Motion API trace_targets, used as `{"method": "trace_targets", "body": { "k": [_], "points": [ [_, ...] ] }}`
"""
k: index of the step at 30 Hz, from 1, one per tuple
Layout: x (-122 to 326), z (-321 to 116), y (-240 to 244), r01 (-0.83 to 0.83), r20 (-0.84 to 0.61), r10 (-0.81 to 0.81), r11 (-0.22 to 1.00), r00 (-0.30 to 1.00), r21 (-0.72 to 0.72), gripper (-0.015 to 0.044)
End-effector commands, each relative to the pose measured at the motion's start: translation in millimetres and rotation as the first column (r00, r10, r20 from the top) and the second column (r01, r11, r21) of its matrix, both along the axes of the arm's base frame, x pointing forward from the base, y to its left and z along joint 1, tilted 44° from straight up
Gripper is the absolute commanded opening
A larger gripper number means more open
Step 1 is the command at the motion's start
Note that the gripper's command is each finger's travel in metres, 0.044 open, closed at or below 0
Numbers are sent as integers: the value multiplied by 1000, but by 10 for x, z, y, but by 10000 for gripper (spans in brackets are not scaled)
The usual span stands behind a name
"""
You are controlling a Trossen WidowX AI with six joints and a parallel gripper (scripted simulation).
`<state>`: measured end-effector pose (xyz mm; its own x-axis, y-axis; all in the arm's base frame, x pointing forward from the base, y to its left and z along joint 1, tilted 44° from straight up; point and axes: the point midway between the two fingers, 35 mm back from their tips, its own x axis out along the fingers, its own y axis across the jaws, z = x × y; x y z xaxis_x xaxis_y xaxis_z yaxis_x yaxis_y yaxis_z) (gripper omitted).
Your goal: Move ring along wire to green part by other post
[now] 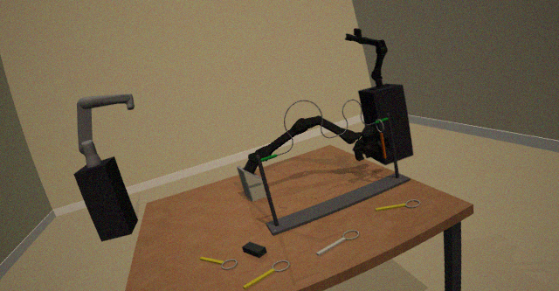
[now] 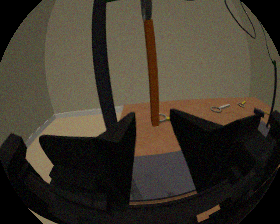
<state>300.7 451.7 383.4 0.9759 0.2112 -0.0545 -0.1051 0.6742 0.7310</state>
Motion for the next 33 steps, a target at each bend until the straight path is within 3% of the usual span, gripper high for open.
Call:
{"method": "trace_targets", "body": {
  "k": [1, 33],
  "points": [
    [79, -53, 41, -1, -3, 1, 1000, 1000, -14, 160],
    [582, -93, 127, -1, 2, 1, 1000, 1000, -15, 160]
  ]
}}
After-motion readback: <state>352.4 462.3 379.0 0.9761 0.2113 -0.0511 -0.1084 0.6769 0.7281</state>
